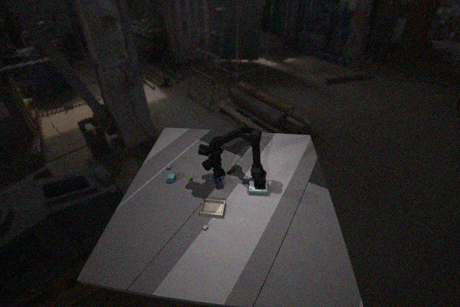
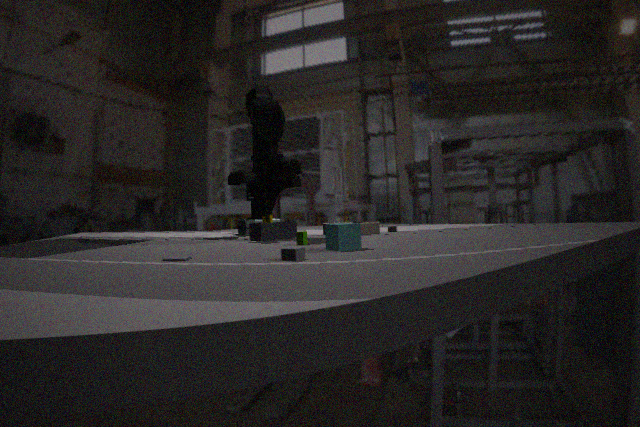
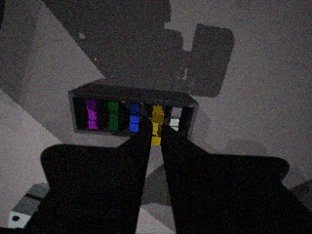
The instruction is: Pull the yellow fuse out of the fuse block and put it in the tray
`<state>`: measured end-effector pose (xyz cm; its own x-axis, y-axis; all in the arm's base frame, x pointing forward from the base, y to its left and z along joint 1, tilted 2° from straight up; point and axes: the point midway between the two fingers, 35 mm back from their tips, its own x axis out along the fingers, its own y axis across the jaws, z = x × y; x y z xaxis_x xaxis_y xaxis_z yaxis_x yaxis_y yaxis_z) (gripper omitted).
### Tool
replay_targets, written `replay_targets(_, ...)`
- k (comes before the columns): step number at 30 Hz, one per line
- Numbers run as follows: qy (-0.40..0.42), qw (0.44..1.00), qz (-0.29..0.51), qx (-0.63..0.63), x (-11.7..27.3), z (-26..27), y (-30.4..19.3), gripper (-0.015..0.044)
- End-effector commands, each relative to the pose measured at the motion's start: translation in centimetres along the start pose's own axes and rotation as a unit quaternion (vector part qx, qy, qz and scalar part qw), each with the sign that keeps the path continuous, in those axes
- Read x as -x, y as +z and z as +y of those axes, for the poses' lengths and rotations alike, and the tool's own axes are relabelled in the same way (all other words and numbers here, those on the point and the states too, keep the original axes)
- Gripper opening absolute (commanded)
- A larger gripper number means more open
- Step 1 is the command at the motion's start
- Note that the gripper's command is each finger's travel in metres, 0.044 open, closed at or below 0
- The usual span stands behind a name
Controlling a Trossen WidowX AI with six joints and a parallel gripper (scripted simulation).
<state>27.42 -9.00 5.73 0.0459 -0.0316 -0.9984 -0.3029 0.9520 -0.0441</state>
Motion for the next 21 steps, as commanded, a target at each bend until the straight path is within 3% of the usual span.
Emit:
replay_targets(1, 0.000, 1.000, -0.002, 0.000, 0.32, -0.01, 0.04, 0.0000)
replay_targets(21, 0.000, 1.000, -0.002, 0.001, 1.31, 0.01, 0.02, 0.0000)
